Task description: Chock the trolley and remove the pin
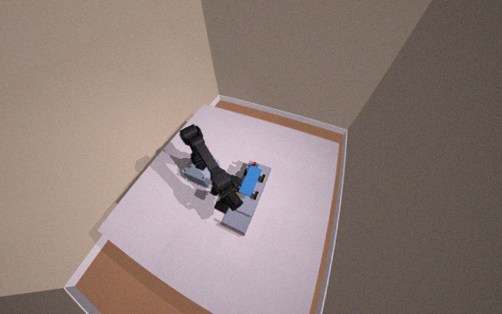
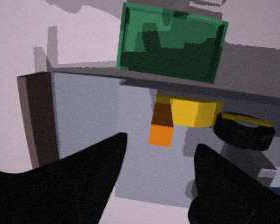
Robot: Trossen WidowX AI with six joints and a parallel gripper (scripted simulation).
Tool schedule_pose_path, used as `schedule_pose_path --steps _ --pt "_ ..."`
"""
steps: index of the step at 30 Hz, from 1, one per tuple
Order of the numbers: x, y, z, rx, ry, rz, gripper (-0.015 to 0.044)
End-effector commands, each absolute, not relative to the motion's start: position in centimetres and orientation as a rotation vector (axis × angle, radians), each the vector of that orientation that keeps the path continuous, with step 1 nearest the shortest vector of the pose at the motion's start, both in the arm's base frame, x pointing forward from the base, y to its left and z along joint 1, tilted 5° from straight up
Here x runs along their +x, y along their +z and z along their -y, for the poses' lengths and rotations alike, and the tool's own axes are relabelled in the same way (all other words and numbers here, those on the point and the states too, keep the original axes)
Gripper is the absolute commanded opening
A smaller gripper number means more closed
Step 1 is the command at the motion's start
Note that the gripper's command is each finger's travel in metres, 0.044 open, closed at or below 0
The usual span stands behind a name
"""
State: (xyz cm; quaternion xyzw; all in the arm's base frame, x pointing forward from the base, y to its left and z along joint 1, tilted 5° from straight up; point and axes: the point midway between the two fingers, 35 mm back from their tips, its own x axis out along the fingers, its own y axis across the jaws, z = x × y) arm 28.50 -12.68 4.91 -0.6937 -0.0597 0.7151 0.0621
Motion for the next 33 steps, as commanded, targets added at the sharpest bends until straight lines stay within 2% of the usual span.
schedule_pose_path --steps 1,5,9,16,25,33 --pt "28.5 6.2 12.9 -2.101 2.16 0.188 0.019" --pt "28.5 5.2 12.7 -2.098 2.161 0.18 0.0295" --pt "29.3 5.7 12.6 -2.184 2.169 0.241 0.019" --pt "31.5 7.3 11.4 -2.409 2.184 0.48 0.019" --pt "33.4 9.3 4.3 -2.579 2.157 1.227 0.019" --pt "33.6 11.0 -3.5 -2.581 1.967 1.998 0.019"
